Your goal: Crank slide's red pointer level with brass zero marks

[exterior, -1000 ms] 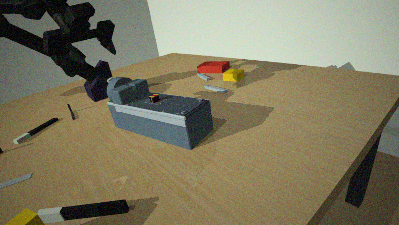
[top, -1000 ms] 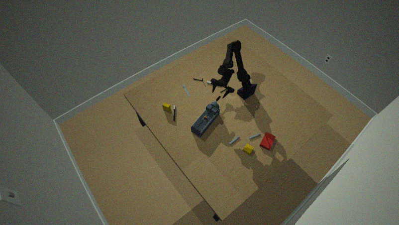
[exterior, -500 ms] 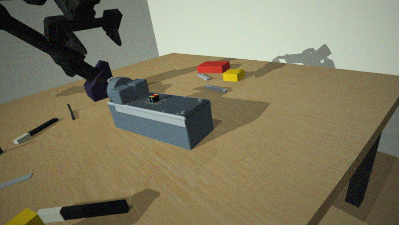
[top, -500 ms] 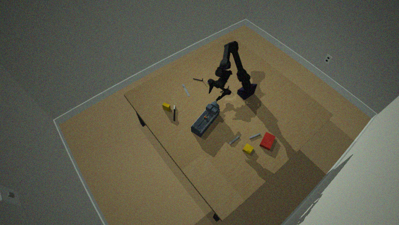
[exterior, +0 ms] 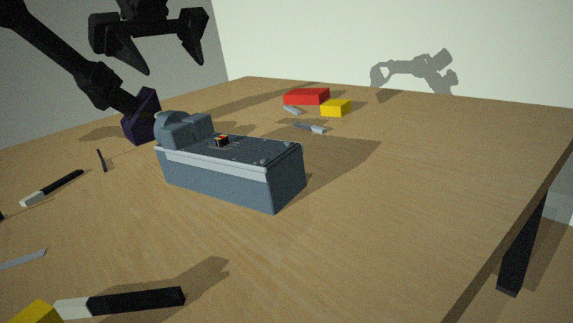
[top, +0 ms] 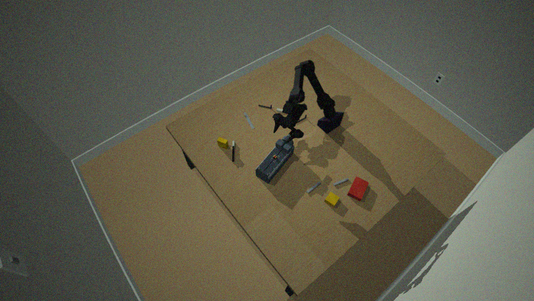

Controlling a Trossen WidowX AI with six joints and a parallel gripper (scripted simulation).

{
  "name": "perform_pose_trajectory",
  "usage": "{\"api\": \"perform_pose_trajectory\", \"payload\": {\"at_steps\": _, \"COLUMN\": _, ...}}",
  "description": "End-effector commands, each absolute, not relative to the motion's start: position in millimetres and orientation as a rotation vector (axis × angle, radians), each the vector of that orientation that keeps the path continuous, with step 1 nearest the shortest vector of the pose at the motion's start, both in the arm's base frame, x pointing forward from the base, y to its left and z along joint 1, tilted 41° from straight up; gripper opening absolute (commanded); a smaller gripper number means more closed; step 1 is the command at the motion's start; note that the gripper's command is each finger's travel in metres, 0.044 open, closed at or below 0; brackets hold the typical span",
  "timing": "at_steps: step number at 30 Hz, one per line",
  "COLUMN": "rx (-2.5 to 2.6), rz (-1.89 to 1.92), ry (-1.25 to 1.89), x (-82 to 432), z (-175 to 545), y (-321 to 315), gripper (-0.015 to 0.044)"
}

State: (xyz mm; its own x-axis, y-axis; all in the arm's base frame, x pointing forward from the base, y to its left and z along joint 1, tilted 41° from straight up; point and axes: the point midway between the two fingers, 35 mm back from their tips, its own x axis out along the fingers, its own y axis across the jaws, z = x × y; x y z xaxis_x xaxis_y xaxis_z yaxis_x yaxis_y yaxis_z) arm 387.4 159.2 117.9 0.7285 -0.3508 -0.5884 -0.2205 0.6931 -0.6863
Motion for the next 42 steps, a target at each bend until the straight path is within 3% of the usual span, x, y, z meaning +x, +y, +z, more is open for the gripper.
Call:
{"api": "perform_pose_trajectory", "payload": {"at_steps": 1, "rx": -0.827, "rz": -0.11, "ry": 0.776, "x": 400, "z": 108, "y": 165, "gripper": 0.044}}
{"api": "perform_pose_trajectory", "payload": {"at_steps": 14, "rx": -0.829, "rz": -0.113, "ry": 0.774, "x": 408, "z": 59, "y": 125, "gripper": 0.044}}
{"api": "perform_pose_trajectory", "payload": {"at_steps": 34, "rx": -0.828, "rz": -0.113, "ry": 0.774, "x": 408, "z": 59, "y": 125, "gripper": 0.044}}
{"api": "perform_pose_trajectory", "payload": {"at_steps": 42, "rx": -0.823, "rz": -0.115, "ry": 0.773, "x": 403, "z": 100, "y": 158, "gripper": 0.044}}
